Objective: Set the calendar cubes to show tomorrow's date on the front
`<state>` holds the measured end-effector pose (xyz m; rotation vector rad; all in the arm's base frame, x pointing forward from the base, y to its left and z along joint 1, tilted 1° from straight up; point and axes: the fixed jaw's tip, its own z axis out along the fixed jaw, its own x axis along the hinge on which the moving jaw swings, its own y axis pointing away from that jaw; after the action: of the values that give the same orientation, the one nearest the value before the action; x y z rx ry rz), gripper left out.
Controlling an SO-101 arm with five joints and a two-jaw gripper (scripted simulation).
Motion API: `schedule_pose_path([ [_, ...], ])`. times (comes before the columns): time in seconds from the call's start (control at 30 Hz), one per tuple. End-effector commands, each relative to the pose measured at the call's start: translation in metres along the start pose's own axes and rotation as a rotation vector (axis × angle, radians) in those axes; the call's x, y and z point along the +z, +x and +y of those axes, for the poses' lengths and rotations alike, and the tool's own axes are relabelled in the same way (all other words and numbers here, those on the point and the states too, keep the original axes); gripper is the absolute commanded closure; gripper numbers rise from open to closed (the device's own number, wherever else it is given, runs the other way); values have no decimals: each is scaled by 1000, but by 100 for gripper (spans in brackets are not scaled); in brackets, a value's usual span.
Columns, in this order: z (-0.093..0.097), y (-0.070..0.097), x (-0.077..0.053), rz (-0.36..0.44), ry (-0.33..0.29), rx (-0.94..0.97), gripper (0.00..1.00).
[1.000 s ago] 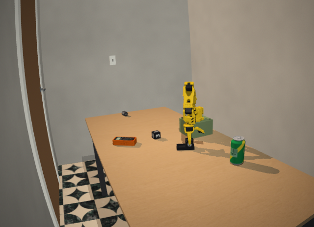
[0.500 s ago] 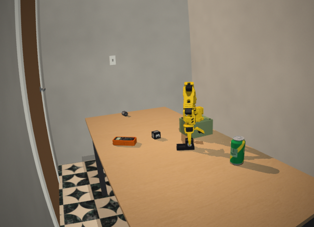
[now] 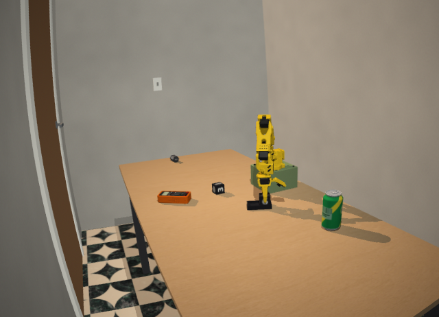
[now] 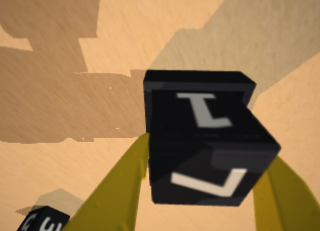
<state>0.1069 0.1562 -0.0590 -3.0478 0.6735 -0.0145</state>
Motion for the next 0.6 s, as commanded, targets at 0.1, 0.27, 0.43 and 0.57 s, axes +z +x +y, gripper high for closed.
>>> schedule_pose_path([
  [0.1,3,-2,2,-5,-24,-11,73],
  [0.27,3,-2,2,-5,-24,-11,73],
  [0.43,3,-2,2,-5,-24,-11,74],
  [0.57,3,-2,2,-5,-24,-11,77],
])
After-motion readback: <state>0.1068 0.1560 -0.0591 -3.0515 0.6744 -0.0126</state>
